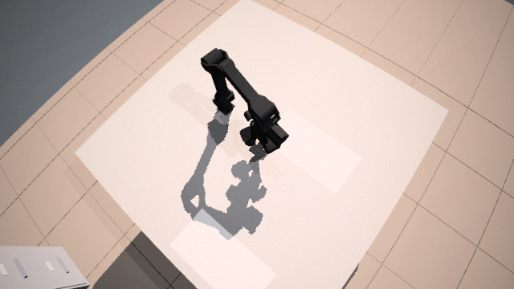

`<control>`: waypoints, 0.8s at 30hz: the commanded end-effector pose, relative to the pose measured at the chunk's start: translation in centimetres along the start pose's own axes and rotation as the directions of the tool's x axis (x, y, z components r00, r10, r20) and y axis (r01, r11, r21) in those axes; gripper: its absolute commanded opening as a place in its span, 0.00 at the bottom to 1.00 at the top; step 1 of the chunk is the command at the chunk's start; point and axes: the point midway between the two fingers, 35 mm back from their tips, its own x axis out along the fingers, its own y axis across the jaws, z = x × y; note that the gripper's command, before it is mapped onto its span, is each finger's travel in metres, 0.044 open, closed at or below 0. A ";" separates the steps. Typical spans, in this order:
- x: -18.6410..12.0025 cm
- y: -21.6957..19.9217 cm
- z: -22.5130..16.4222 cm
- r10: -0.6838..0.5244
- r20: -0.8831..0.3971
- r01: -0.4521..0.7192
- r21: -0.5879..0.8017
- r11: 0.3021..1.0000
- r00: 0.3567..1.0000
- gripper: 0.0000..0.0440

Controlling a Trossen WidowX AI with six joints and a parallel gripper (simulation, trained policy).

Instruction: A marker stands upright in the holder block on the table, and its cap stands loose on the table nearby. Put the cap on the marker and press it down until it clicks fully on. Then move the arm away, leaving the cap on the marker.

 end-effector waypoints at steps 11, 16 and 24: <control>2.5 -0.8 0.1 -0.052 0.005 0.052 -0.043 0.998 0.999 0.18; 2.7 -0.6 0.3 -0.044 0.012 0.045 -0.055 0.998 0.999 0.19; 3.0 -0.4 0.7 -0.035 0.026 0.036 -0.072 0.997 0.999 0.21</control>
